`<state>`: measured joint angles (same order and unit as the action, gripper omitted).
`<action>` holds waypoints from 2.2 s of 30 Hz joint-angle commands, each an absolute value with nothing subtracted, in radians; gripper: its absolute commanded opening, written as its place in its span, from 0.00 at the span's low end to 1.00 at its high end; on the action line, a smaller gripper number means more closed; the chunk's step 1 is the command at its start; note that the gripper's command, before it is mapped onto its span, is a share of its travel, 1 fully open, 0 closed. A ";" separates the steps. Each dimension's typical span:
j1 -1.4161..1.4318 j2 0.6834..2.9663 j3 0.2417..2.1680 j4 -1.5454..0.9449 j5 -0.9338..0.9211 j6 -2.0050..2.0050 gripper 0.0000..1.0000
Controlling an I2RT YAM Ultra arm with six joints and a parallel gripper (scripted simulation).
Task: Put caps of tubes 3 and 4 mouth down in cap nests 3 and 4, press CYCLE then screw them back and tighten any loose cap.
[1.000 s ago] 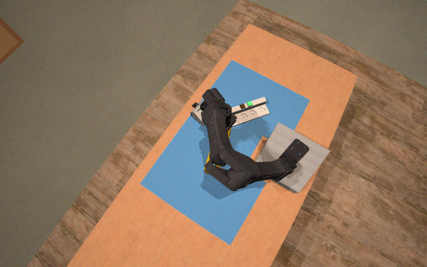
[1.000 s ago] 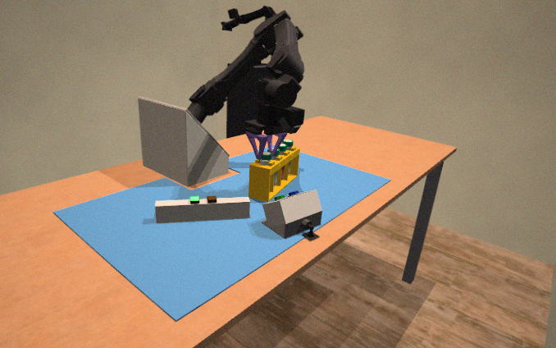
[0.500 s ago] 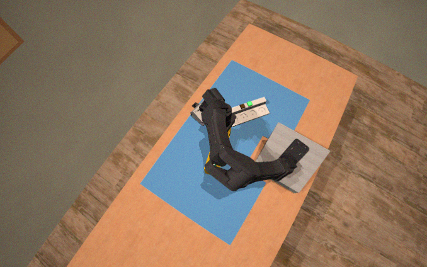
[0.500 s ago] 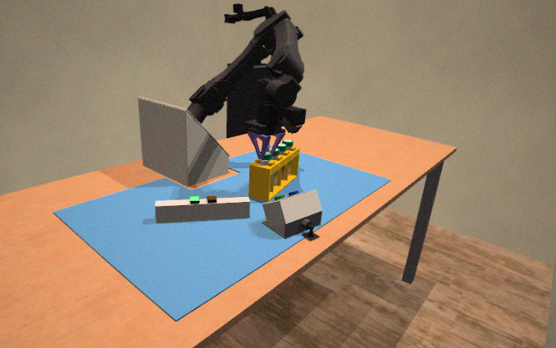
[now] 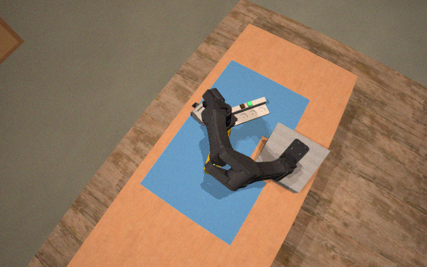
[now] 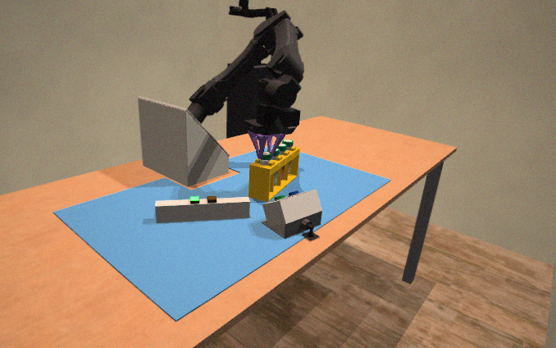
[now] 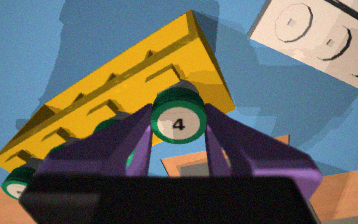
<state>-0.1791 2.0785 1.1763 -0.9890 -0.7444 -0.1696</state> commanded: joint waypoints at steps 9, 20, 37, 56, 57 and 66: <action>-0.193 2.075 1.177 -0.984 -0.744 0.198 0.00; -0.192 2.075 1.177 -0.983 -0.745 0.384 0.00; -0.194 2.074 1.179 -0.987 -0.744 0.262 0.49; -0.194 2.074 1.179 -0.988 -0.744 -0.338 0.49; -0.194 2.074 1.179 -0.988 -0.744 -0.377 0.49; -0.193 2.074 1.181 -0.989 -0.744 -0.402 0.00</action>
<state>-0.1795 2.0785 1.1744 -0.9886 -0.7448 -0.3801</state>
